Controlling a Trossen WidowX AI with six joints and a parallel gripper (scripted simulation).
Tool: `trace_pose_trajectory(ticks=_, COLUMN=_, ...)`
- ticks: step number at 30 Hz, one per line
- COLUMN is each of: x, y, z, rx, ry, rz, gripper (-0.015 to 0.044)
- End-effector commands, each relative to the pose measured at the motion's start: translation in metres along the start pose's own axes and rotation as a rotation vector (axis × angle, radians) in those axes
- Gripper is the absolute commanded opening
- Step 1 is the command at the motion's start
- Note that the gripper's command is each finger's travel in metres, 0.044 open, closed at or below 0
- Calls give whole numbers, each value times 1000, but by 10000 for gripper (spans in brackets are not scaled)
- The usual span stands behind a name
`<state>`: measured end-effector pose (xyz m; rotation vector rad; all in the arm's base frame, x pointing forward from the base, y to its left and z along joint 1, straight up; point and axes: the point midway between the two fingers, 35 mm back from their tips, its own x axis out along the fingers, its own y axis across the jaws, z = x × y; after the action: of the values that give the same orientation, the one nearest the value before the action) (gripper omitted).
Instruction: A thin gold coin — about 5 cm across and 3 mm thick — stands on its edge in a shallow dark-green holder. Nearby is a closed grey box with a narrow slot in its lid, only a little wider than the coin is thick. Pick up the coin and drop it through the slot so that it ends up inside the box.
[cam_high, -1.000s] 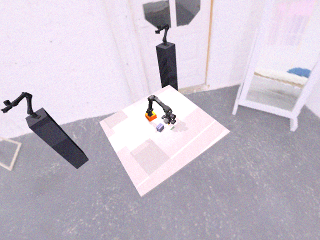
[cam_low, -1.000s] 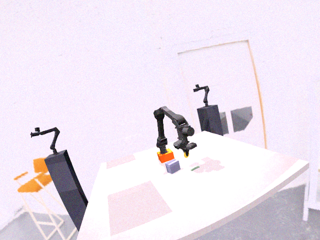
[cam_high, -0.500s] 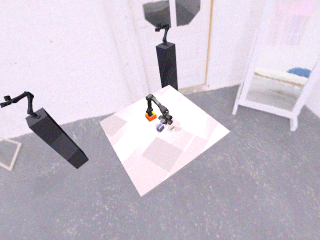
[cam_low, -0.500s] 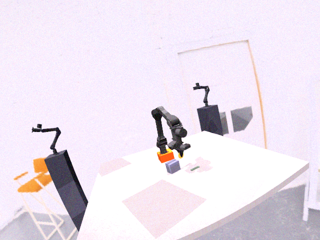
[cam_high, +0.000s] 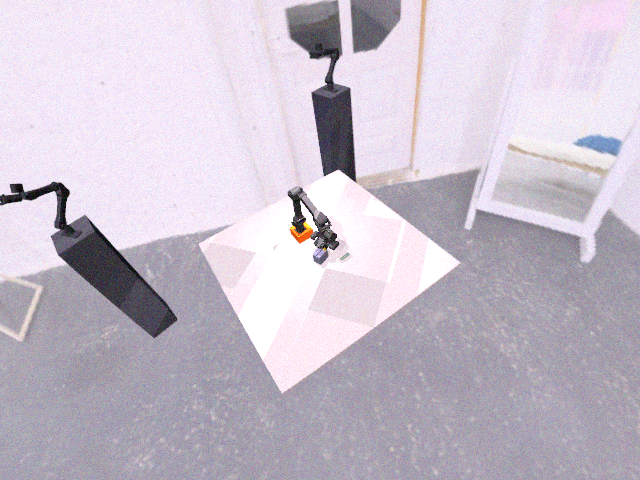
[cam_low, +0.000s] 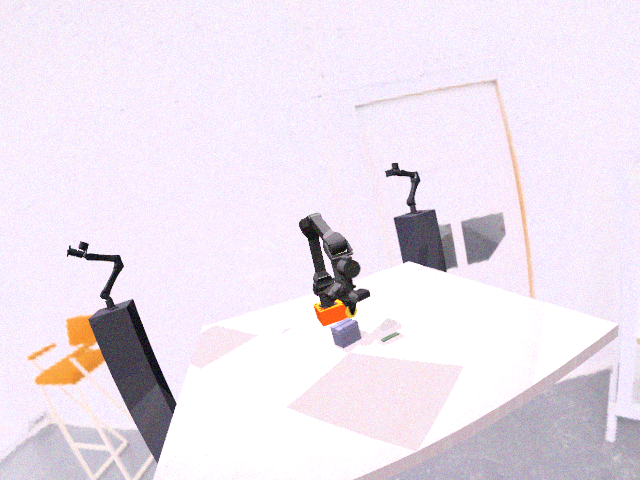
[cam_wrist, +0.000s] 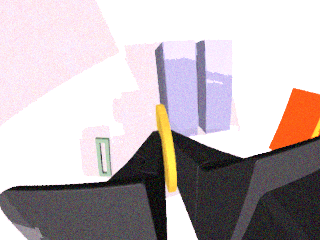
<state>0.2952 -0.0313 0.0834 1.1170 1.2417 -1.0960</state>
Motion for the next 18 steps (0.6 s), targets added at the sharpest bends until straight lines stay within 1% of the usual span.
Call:
trace_pose_trajectory(ticks=1, x=2, y=-9, z=4, rx=-2, ry=5, rz=-4, gripper=0)
trace_pose_trajectory(ticks=18, x=5, y=-40, z=20, rx=1, ry=2, rz=-5, gripper=4)
